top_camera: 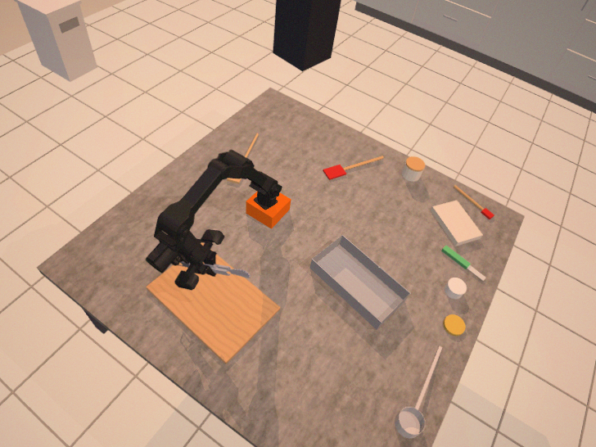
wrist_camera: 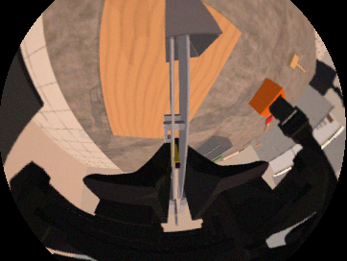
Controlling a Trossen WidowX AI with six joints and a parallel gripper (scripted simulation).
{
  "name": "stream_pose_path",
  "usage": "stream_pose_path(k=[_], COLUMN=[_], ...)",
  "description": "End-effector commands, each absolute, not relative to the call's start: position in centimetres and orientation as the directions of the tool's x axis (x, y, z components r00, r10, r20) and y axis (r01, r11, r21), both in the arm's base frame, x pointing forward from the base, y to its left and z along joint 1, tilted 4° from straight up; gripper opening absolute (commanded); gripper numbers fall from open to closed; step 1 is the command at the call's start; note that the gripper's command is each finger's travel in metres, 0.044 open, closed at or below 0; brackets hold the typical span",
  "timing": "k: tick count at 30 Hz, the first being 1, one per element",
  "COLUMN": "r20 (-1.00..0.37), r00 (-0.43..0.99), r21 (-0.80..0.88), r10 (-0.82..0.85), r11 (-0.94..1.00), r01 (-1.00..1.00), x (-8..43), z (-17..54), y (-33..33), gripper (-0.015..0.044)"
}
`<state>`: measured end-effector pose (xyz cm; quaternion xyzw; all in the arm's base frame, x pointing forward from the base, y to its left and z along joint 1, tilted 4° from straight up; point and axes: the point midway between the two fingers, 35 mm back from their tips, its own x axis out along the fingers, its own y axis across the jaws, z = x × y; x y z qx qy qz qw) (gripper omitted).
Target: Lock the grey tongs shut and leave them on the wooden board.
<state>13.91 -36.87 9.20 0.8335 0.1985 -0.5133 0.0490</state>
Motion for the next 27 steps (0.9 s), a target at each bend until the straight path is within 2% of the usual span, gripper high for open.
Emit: stream_pose_path(k=[1, 11, 27], r20=[-0.796, -0.554, -0.549], r00=[0.521, 0.789, 0.793], r21=[-0.103, -0.008, -0.005], r10=[0.309, 0.265, 0.262], r11=[-0.917, -0.95, -0.951], r01=[0.386, 0.313, 0.31], x=[13.6, 12.2, 12.2], z=[9.3, 9.9, 9.9], y=[-36.9, -38.3, -38.3], gripper=[-0.015, -0.015, -0.015])
